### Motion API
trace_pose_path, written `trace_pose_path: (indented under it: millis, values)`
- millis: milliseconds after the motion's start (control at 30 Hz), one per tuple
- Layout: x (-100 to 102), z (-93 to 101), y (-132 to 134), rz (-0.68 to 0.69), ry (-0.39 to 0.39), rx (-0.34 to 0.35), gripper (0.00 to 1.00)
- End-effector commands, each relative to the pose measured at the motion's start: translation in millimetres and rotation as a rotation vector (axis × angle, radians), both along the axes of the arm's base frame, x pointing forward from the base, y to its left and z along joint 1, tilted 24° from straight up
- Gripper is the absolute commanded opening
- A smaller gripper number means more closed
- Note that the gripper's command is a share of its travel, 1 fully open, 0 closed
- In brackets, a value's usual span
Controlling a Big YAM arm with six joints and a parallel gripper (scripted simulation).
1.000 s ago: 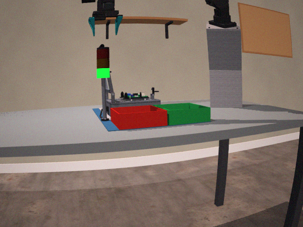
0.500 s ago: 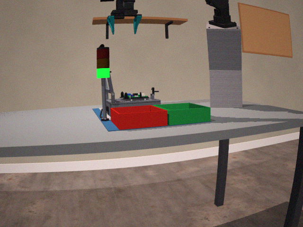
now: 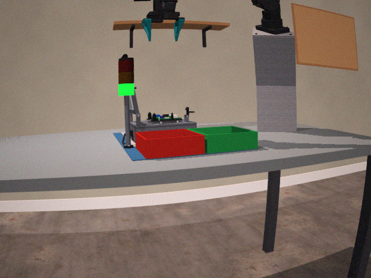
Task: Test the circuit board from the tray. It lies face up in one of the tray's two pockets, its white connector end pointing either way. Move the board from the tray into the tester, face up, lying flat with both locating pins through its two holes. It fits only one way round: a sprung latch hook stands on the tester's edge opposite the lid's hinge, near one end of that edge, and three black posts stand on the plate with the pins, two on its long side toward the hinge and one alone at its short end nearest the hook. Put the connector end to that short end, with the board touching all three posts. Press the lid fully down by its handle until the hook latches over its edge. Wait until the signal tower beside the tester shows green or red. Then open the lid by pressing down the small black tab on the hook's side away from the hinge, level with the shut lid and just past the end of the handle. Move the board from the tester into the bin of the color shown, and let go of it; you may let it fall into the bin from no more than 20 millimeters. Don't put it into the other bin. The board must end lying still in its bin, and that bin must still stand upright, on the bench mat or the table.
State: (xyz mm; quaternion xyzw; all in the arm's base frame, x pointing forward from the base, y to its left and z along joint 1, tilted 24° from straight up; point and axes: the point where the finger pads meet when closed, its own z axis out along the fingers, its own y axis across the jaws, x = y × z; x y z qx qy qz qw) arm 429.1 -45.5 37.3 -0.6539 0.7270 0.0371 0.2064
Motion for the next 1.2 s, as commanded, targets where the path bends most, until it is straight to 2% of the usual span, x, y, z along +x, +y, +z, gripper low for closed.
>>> trace_pose_path:
  millis: [0,267,333,367,433,533,600,700,833,933,1167]
  values:
    - [8,10.6,-3,0.003,-0.042,-0.007,0.92]
    - [6,-12.5,8,0.002,-0.007,0.003,0.92]
    - [6,-12.5,8,0.002,-0.007,0.003,0.92]
    - [14,-10.5,7,0.002,-0.022,-0.001,0.92]
    - [8,-23.5,12,0.002,-0.005,0.002,0.92]
    - [12,-37.2,17,0.002,-0.005,0.001,0.92]
    - [21,-44.2,19,0.002,-0.017,-0.001,0.92]
    - [20,-65.1,27,0.002,-0.007,0.001,0.92]
    - [38,-84.7,34,0.002,-0.027,-0.002,0.92]
    - [43,-89.8,36,0.002,-0.032,-0.003,0.92]
    - [52,-135.0,53,0.002,-0.028,-0.001,0.92]
